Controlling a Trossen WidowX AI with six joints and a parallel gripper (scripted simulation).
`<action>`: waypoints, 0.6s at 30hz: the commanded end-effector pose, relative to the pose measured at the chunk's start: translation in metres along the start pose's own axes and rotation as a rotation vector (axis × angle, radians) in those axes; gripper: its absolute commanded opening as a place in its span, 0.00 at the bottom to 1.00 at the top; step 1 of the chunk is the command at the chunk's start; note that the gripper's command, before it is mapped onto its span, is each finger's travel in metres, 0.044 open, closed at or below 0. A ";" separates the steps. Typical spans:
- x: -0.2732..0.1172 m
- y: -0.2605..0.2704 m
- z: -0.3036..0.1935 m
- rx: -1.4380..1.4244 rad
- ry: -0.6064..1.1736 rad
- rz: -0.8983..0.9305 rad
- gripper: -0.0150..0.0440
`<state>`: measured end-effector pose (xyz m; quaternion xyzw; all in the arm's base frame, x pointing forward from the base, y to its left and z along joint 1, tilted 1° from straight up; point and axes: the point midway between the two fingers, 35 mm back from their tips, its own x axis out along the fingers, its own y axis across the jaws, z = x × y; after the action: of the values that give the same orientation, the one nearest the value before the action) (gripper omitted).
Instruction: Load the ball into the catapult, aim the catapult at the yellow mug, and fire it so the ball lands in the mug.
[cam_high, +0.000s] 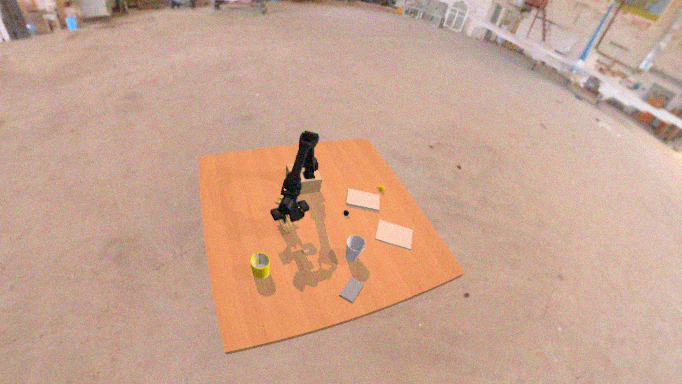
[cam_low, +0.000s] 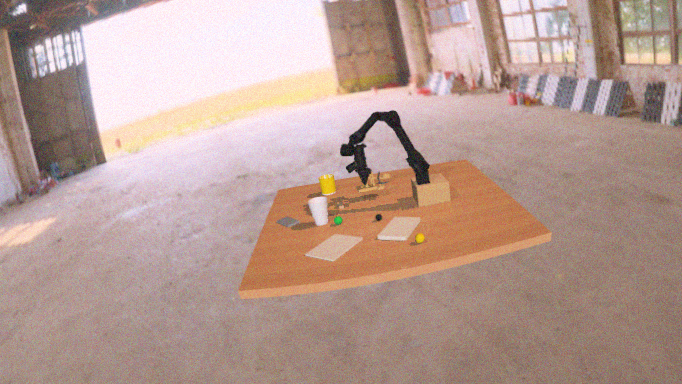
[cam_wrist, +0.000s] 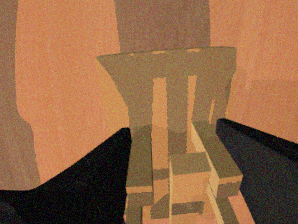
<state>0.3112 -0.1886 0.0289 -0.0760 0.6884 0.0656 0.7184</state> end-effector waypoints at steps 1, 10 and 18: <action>-0.001 0.000 0.000 0.110 0.000 -0.002 0.25; 0.000 -0.005 0.000 0.415 0.002 -0.003 0.25; 0.001 -0.015 -0.002 0.686 0.004 -0.005 0.25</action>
<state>0.3117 -0.1977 0.0264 0.1399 0.6792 -0.1401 0.7068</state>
